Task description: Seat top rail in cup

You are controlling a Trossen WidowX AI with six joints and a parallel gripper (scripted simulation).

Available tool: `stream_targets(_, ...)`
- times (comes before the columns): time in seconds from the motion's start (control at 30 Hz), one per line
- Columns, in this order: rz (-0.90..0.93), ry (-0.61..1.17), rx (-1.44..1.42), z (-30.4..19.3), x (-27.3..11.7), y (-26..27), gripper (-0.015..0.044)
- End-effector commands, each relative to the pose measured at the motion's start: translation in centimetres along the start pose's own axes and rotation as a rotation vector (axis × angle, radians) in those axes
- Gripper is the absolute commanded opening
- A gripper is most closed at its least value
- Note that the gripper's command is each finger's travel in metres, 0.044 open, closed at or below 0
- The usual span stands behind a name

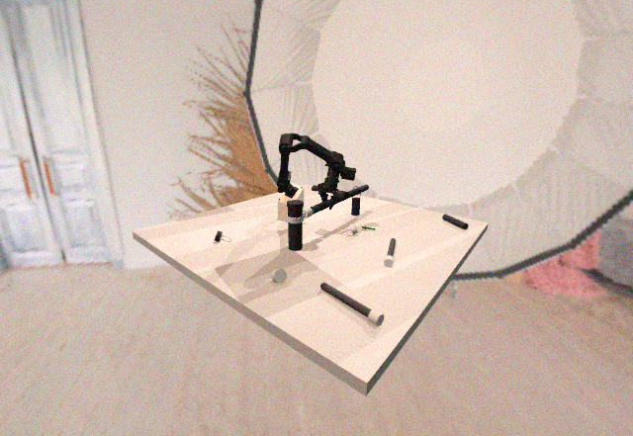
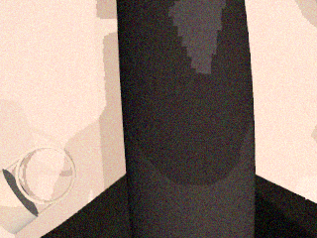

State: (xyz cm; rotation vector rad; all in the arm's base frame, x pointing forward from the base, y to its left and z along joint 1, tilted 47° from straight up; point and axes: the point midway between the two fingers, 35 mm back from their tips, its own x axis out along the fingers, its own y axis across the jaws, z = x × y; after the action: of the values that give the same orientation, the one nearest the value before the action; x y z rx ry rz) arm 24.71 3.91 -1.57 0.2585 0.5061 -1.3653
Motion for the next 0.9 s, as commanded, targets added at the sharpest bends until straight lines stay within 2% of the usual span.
stream_targets(0.0,0.005,-0.003,0.0,0.3,-0.2,0.2,0.0)
stream_targets(0.87,-0.013,0.007,-0.003,1.9,0.6,0.1,0.0)
